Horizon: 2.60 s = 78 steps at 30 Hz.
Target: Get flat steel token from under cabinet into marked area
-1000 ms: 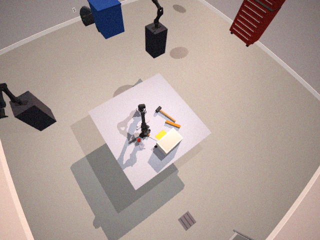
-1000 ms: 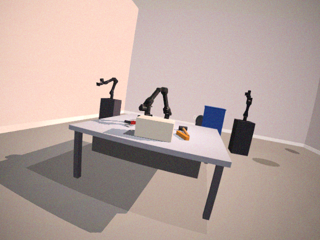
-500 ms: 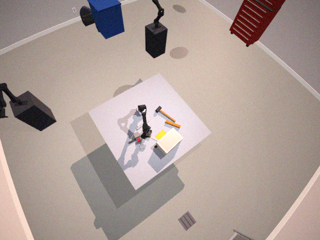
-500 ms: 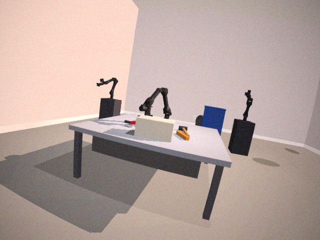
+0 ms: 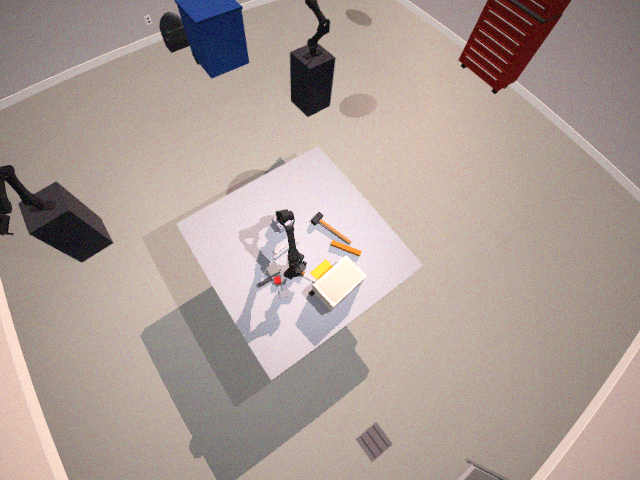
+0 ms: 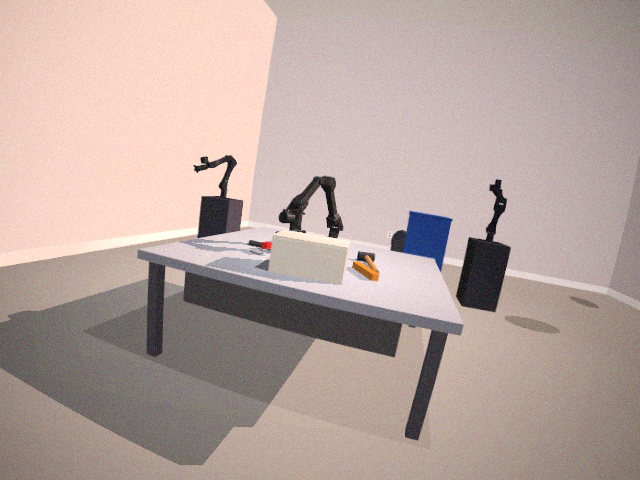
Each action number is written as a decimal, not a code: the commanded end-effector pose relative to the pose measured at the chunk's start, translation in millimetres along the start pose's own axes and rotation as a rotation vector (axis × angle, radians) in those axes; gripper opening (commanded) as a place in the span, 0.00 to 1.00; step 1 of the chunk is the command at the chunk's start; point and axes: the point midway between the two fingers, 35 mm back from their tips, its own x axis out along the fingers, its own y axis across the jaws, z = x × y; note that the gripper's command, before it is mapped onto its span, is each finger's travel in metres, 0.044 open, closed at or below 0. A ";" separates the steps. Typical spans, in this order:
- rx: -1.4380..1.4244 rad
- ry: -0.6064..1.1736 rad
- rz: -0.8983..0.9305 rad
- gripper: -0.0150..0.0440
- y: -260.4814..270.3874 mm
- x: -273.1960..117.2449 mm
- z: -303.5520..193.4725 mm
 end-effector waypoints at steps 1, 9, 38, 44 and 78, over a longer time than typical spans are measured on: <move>0.001 -0.001 -0.001 0.25 -0.4 0.0 6.9; 0.001 -0.002 -0.001 0.25 -0.8 -0.3 17.2; 0.001 -0.005 -0.001 0.25 -1.9 -1.4 51.5; 0.001 -0.005 -0.001 0.25 -2.0 -1.6 58.0; 0.001 -0.007 0.000 0.25 11.4 1.2 75.1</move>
